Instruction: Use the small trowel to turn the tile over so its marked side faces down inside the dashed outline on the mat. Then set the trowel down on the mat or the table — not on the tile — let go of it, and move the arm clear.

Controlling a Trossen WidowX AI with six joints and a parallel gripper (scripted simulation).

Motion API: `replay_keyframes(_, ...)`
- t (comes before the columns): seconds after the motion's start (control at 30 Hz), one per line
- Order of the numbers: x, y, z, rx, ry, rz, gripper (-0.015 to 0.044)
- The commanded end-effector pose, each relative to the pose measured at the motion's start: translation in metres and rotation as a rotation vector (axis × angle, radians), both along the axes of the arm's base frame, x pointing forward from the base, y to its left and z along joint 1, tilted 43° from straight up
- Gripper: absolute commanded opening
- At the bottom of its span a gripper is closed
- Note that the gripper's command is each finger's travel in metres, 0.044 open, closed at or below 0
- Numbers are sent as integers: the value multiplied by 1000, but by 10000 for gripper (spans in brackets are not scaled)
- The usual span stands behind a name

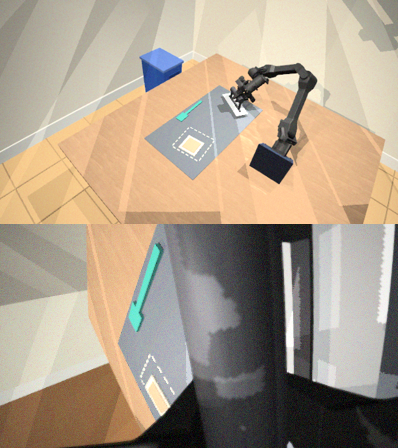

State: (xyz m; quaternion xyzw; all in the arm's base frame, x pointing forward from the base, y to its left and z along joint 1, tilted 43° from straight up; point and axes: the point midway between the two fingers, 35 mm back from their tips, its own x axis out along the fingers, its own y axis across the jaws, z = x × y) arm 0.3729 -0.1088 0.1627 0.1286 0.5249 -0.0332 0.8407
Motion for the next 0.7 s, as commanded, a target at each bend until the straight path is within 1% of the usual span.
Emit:
replay_keyframes(0.0, 2, -2, -4, 6, -4, 10, 0)
replay_keyframes(0.37, 5, -13, -15, 2, -4, 9, 0)
replay_keyframes(0.67, 5, -13, -15, 2, -4, 9, 236)
